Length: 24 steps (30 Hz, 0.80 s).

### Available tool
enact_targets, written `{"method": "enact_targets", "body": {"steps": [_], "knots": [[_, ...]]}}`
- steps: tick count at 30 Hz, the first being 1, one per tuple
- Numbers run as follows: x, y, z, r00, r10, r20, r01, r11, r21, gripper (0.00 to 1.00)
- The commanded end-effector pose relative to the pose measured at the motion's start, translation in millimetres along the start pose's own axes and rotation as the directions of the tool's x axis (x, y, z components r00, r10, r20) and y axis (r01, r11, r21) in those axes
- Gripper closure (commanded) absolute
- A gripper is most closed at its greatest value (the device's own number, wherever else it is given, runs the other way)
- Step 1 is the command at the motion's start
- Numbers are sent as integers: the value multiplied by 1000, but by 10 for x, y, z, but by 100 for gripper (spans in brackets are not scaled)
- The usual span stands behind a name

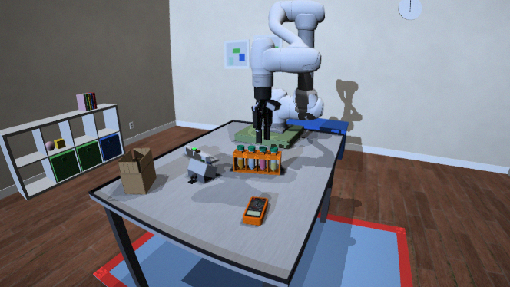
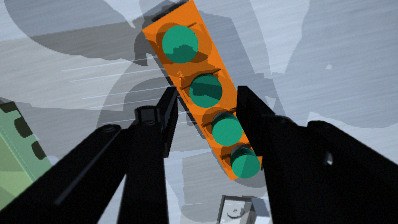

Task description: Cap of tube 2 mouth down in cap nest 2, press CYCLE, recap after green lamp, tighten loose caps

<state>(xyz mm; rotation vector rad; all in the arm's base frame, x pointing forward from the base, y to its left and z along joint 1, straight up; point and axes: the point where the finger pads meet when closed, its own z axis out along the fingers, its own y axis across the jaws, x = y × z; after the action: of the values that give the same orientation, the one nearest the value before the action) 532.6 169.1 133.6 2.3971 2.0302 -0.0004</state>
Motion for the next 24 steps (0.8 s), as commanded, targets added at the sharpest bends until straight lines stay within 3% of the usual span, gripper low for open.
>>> {"method": "enact_targets", "body": {"steps": [1, 3, 6, 11, 18, 24], "knots": [[6, 3, -38, 1000, 0, -1, 0, 1000, -1, 59], [172, -72, -68, 985, -174, -1, 174, 985, -3, 59], [406, -194, -58, 918, -396, -4, 396, 918, -1, 59], [498, -243, -52, 753, -658, -3, 658, 753, -1, 59], [469, -237, -38, 750, -662, 0, 662, 750, -1, 59], [462, -247, 176, 748, -664, -2, 664, 748, 1, 59]]}}
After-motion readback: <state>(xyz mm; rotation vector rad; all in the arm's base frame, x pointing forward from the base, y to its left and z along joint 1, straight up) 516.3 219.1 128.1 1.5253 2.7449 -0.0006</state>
